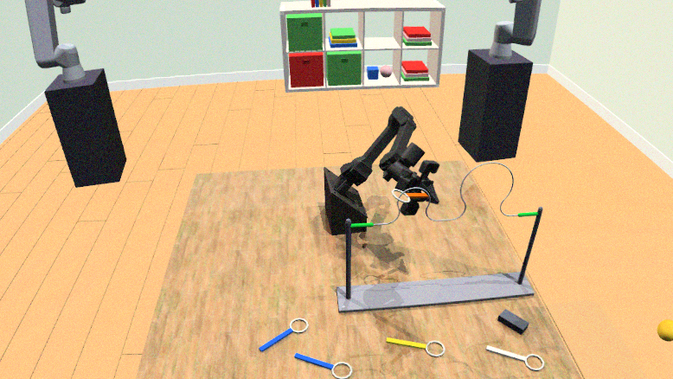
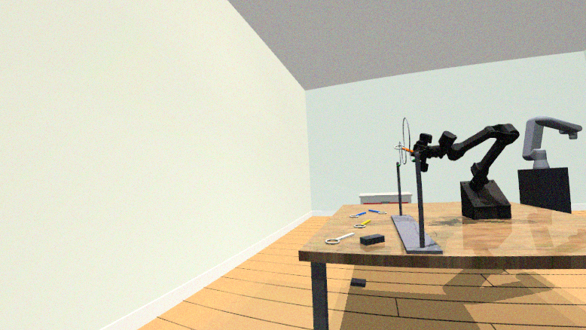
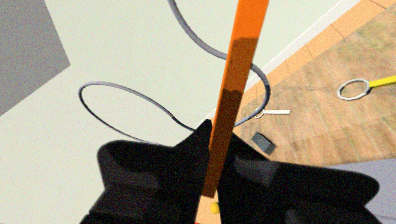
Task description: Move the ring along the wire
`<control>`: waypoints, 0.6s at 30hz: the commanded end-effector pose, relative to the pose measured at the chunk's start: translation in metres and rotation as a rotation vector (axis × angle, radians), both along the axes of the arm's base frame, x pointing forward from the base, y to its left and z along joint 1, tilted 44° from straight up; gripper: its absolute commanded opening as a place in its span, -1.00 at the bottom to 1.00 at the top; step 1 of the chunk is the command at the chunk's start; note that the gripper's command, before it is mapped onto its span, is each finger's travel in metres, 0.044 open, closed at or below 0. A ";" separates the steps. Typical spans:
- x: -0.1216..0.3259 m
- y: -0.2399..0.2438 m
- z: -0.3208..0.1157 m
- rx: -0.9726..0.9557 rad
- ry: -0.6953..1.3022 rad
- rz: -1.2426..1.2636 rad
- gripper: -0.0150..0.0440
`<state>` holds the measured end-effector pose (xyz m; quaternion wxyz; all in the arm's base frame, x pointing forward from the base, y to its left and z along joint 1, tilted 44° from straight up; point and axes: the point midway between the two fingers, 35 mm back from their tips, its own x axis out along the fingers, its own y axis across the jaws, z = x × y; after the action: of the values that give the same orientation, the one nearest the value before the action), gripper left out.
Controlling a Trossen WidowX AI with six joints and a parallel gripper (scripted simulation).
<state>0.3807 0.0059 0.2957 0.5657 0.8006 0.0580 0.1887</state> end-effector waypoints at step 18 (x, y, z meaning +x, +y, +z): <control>0.000 -0.015 0.022 0.420 -0.046 -0.023 -1.00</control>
<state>0.3803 -0.0057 0.3162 0.4177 0.8844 0.0065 0.2080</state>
